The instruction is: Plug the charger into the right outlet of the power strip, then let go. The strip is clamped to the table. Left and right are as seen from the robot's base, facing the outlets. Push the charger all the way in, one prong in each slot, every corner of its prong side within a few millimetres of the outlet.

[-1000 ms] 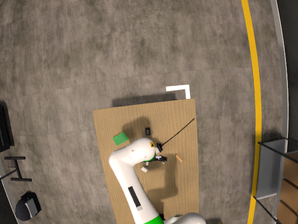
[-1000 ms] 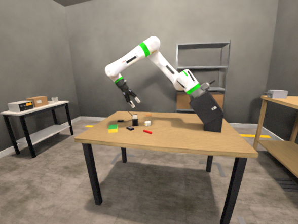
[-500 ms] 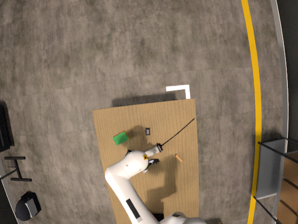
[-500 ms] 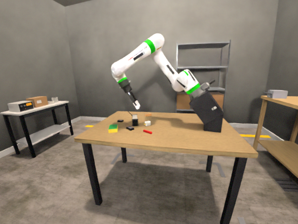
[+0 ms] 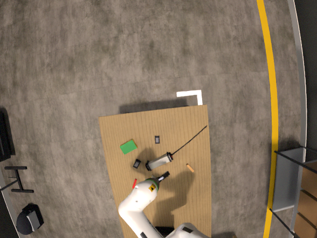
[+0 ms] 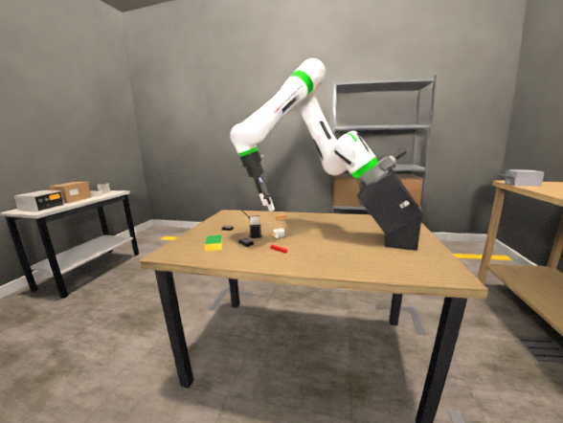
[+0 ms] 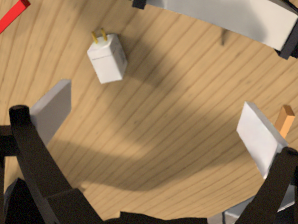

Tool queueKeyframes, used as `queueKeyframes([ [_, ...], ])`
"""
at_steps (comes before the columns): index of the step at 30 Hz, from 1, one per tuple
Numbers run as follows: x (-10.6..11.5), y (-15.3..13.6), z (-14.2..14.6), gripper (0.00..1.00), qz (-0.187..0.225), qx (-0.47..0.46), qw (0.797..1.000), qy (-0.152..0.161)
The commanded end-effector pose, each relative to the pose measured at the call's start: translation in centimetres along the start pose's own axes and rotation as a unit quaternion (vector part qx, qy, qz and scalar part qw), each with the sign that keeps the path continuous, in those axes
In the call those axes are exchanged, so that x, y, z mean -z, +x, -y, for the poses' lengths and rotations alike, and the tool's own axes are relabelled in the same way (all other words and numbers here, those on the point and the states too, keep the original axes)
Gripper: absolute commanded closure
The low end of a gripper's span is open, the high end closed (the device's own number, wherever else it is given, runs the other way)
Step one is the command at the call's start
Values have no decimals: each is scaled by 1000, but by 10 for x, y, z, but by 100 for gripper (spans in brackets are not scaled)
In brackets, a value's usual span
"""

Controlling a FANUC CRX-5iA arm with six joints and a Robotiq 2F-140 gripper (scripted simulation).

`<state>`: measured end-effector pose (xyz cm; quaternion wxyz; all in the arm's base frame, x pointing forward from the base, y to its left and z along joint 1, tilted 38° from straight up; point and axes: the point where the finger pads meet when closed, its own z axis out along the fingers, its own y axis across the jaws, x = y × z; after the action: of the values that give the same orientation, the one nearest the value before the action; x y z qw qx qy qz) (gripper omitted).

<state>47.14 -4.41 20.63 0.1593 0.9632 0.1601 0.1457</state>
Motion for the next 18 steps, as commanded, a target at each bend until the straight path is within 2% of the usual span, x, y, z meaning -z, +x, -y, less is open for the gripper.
queueKeyframes([
  [1, -10, -6, 6, 0, -43, 39, 998, -27],
  [9, -29, -17, 34, 0, -102, 123, 986, -46],
  [18, -42, -26, 58, 0, -135, 175, 974, -49],
])
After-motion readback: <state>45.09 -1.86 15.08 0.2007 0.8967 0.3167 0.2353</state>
